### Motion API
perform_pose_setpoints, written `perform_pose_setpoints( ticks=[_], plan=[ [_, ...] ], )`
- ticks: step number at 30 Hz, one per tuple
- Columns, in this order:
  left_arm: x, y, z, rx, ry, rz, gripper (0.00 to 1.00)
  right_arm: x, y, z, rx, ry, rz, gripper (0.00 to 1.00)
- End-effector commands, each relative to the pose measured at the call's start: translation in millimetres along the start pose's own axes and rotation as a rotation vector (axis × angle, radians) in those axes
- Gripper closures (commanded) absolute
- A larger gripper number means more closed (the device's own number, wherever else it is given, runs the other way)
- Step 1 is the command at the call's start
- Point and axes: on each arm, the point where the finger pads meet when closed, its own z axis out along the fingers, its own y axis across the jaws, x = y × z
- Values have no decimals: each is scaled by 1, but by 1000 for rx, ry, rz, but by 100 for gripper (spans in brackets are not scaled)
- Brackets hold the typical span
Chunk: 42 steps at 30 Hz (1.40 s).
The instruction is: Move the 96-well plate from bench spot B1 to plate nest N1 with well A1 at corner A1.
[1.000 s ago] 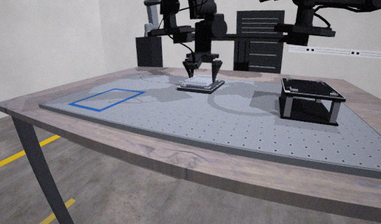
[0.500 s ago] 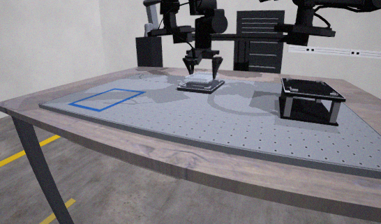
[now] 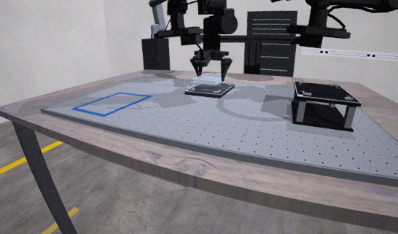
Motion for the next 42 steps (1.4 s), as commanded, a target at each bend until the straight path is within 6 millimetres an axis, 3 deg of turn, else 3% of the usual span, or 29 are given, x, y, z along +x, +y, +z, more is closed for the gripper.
perform_pose_setpoints(
  ticks=[1,25,28,42],
  plan=[
    [0,0,-2,0,-6,-1,0,-16,15,-18,-35,-37,0,18],
    [0,0,-2,0,-6,-1,0,-24,26,-22,-65,-59,2,18],
    [0,0,-2,0,-6,-1,0,-9,10,-7,-25,-22,-1,18],
    [0,0,-2,0,-6,-1,0,-18,14,14,-38,-48,1,18]
  ],
)
